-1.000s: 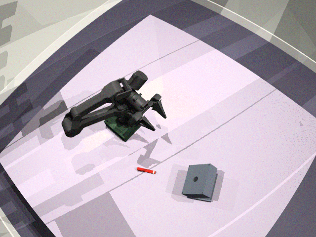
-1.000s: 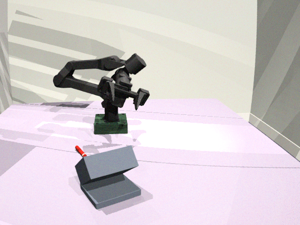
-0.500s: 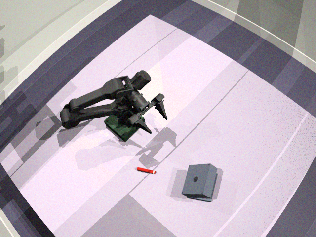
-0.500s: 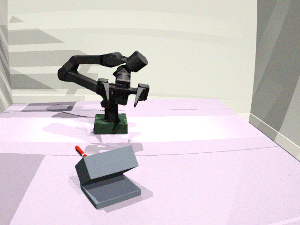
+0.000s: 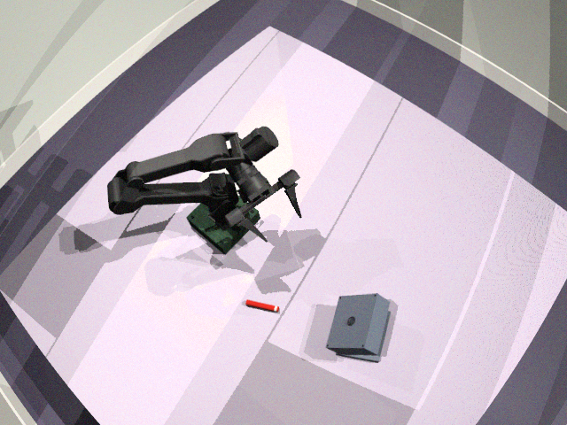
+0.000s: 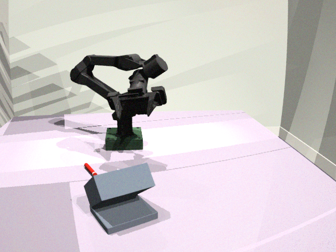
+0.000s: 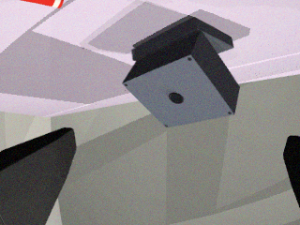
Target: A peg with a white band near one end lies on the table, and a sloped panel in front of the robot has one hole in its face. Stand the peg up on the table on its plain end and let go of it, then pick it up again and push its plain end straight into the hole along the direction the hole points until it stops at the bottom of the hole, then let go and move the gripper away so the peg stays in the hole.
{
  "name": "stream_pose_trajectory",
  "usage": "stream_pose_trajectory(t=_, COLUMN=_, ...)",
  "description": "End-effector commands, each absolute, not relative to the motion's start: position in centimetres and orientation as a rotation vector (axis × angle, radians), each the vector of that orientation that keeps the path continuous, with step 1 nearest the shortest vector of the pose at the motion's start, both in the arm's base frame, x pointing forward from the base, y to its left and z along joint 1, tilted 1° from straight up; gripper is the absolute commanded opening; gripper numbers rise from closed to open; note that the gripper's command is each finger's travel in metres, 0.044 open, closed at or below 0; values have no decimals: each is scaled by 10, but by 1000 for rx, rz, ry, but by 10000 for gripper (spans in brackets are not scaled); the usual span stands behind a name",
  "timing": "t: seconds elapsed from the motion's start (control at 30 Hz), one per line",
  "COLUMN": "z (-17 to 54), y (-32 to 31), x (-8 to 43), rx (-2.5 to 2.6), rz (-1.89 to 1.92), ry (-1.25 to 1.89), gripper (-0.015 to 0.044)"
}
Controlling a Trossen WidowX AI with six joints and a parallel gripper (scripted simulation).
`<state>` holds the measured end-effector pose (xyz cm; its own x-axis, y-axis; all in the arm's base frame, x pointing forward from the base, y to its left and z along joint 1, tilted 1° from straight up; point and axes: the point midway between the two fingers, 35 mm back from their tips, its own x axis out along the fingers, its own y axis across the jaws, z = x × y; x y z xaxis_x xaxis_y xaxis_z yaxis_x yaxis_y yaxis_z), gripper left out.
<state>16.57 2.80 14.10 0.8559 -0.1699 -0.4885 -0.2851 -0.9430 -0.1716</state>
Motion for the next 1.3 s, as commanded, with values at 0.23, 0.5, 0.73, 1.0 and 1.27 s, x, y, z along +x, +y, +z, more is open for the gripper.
stream_pose_trajectory(t=0.23, z=143, y=25, x=169, rx=-2510, rz=671, ry=504, gripper=440)
stream_pose_trajectory(t=0.5, z=144, y=22, x=173, rx=-2285, rz=619, ry=618, gripper=440)
stream_pose_trajectory(t=0.73, z=144, y=20, x=176, rx=-2088, rz=564, ry=709, gripper=440)
stream_pose_trajectory(t=1.0, z=144, y=17, x=179, rx=-1861, rz=487, ry=806, gripper=440)
stream_pose_trajectory(t=1.27, z=144, y=14, x=184, rx=-1632, rz=397, ry=895, gripper=440)
